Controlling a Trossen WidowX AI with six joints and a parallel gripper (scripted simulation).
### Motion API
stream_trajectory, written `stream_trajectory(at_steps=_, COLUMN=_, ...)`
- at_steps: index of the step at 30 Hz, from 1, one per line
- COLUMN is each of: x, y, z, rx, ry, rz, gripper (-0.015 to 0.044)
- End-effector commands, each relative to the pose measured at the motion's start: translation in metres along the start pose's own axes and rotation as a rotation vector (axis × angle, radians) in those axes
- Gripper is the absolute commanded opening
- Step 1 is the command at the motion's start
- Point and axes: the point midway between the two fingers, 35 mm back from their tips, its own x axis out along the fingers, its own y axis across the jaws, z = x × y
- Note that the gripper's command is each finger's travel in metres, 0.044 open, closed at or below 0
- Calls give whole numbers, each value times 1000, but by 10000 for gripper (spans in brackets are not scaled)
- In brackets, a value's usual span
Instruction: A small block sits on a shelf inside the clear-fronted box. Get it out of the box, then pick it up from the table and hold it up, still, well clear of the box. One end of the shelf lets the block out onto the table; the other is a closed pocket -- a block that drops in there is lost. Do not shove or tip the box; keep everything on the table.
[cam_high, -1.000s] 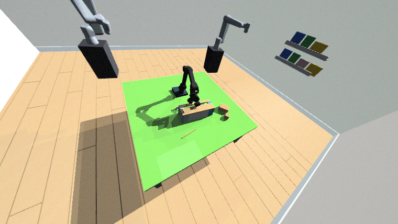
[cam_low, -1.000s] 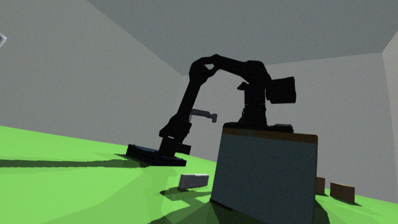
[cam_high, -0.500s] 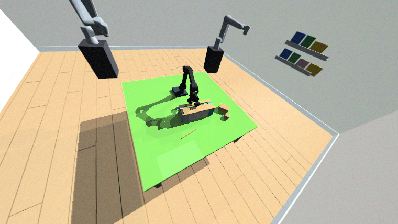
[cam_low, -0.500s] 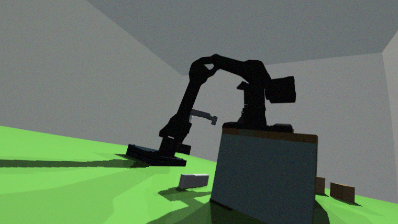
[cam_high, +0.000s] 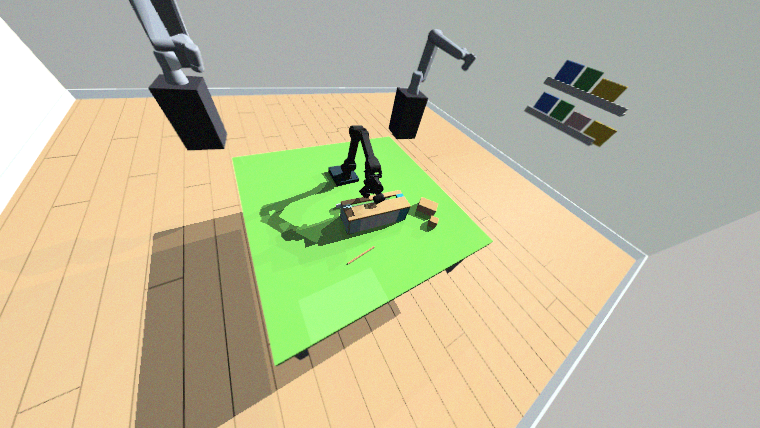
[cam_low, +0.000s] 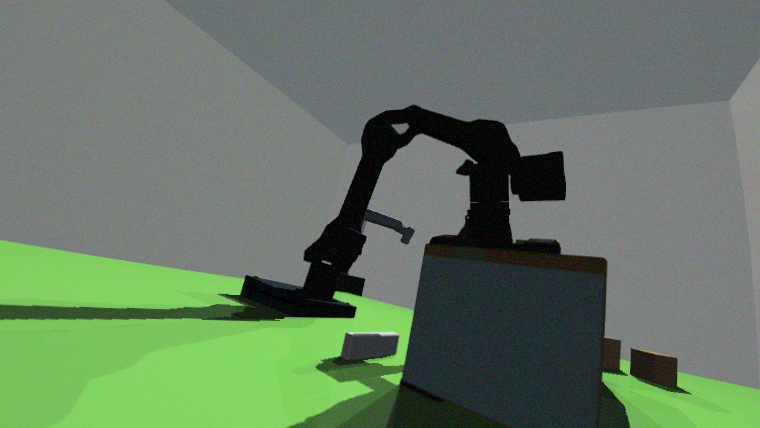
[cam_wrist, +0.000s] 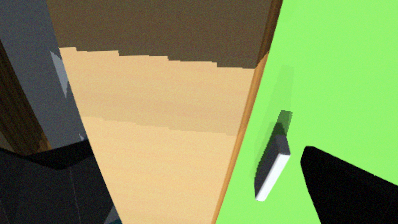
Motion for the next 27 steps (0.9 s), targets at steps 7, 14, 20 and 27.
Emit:
stream_trajectory(at_steps=7, x=4, y=-1, z=-11, rx=3, ry=-1, rz=0, gripper=400)
stream_trajectory(at_steps=14, x=11, y=0, z=-30, rx=3, ry=1, rz=0, gripper=400)
stream_trajectory(at_steps=20, x=16, y=0, z=-46, rx=3, ry=2, rz=0, gripper=400)
stream_trajectory(at_steps=27, x=23, y=0, z=-64, rx=4, ry=4, rz=1, gripper=400)
